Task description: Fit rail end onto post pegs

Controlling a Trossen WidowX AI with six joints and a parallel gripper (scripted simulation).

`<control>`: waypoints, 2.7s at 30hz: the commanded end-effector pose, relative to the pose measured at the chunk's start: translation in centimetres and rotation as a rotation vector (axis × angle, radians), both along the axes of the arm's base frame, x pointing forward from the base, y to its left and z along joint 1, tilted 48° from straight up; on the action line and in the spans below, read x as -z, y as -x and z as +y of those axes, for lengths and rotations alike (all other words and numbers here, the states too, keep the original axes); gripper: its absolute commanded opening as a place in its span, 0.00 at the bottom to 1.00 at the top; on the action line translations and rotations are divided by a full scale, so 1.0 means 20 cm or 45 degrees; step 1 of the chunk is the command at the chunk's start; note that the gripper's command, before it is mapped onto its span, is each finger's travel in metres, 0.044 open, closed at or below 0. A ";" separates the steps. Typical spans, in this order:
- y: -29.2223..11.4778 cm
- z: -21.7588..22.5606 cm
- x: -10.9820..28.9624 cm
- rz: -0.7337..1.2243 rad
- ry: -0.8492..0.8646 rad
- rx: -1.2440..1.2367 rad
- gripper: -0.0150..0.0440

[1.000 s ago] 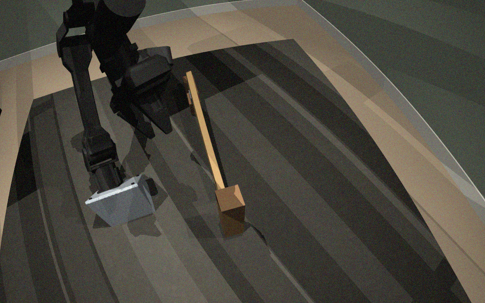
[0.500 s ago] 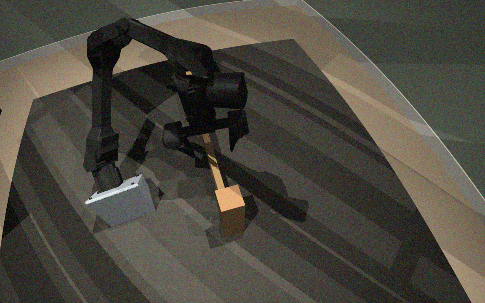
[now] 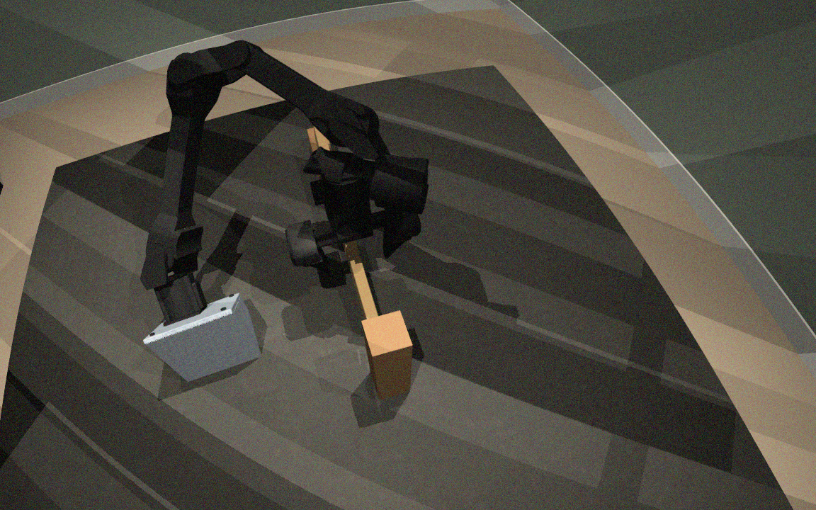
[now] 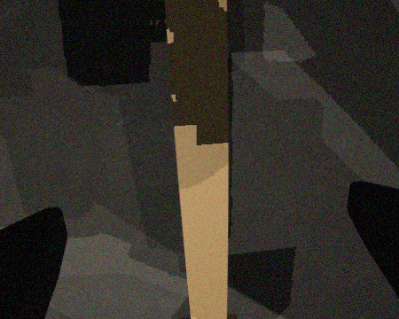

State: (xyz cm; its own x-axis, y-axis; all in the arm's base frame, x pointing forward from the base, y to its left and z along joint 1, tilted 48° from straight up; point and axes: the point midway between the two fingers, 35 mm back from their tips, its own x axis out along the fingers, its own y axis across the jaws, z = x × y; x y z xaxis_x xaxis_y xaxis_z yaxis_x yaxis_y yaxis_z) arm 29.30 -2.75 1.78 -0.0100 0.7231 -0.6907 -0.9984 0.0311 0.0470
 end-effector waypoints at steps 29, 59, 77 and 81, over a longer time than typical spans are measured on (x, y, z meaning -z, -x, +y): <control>0.00 0.20 0.19 0.011 -0.016 -0.005 1.00; 0.01 0.26 0.25 0.011 -0.020 -0.006 0.31; 0.00 0.26 0.25 0.011 -0.020 -0.006 0.25; 0.00 0.25 0.23 0.011 -0.020 -0.006 0.25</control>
